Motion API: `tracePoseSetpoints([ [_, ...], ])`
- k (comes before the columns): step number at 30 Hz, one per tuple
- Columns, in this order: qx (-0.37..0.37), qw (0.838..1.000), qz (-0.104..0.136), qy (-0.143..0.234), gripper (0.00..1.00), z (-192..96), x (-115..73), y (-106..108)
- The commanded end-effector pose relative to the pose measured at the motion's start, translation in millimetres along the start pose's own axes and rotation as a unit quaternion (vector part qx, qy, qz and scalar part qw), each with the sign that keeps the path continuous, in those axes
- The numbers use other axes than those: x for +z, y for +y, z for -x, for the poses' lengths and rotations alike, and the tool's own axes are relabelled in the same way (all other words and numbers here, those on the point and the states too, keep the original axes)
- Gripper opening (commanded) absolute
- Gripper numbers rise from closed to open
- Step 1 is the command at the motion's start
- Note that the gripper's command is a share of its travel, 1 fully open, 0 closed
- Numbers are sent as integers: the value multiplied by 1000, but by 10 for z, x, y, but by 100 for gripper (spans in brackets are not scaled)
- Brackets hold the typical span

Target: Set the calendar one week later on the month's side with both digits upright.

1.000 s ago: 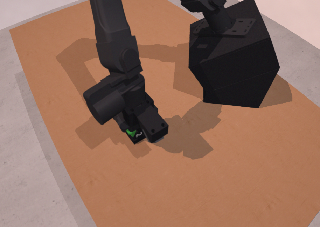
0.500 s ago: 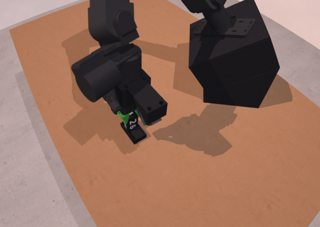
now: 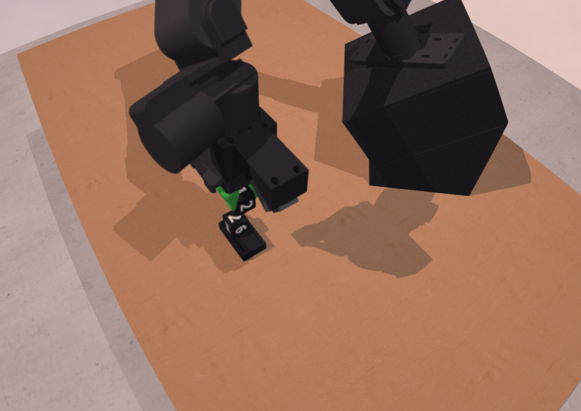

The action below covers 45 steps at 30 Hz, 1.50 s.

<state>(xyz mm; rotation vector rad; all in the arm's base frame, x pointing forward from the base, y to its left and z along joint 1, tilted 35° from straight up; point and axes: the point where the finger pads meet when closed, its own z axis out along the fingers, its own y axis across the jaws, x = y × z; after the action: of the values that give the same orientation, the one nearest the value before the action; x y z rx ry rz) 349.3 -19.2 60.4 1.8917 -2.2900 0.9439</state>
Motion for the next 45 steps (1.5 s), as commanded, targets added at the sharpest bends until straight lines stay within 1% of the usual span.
tracePoseSetpoints([
  [1,-1,1000,-5,-7,26,25,-94,6],
  [4,7,1000,-3,-8,26,20,-88,18],
  [8,51,999,7,-2,26,-76,-31,66],
  [10,90,996,1,-4,26,-101,-53,-4],
  [12,90,996,1,-4,26,-101,-53,-4],
  [13,108,994,-10,-13,26,-45,-87,-55],
  [14,138,990,-4,-8,26,-119,-45,-30],
  [16,187,982,1,-6,26,-170,-14,9],
  [17,193,981,2,-5,26,-176,-12,12],
  [18,219,976,-5,-9,26,-196,-46,-69],
  [19,231,973,-8,-11,26,-206,-62,-106],
  [21,266,964,-8,-12,26,-231,-50,-107],
  [25,332,943,2,-6,26,-293,0,-11],
  [26,334,943,2,-6,26,-295,2,-9],
  [27,363,932,1,-7,26,-324,-15,-44],
  [29,363,932,1,-7,26,-324,-15,-44],
  [30,375,927,0,-8,26,-336,-22,-57],
  [31,413,911,-1,-9,26,-369,-19,-69],
  [32,416,909,-1,-9,26,-372,-19,-70],
  [33,441,898,2,-7,26,-393,0,-38],
  [36,487,873,5,-5,26,-437,17,-9],
  [37,496,868,6,-5,26,-445,19,-7],
  [38,516,857,0,-9,26,-466,-7,-73],
  [40,541,841,-7,-15,26,-495,-43,-162],
  [41,546,838,-8,-16,26,-500,-49,-176],
  [42,565,825,-7,-16,26,-520,-42,-168],
  [43,578,816,-6,-16,26,-532,-38,-163],
  [44,586,810,-6,-15,26,-541,-35,-159],
  [45,586,810,-6,-15,26,-541,-35,-159],
])
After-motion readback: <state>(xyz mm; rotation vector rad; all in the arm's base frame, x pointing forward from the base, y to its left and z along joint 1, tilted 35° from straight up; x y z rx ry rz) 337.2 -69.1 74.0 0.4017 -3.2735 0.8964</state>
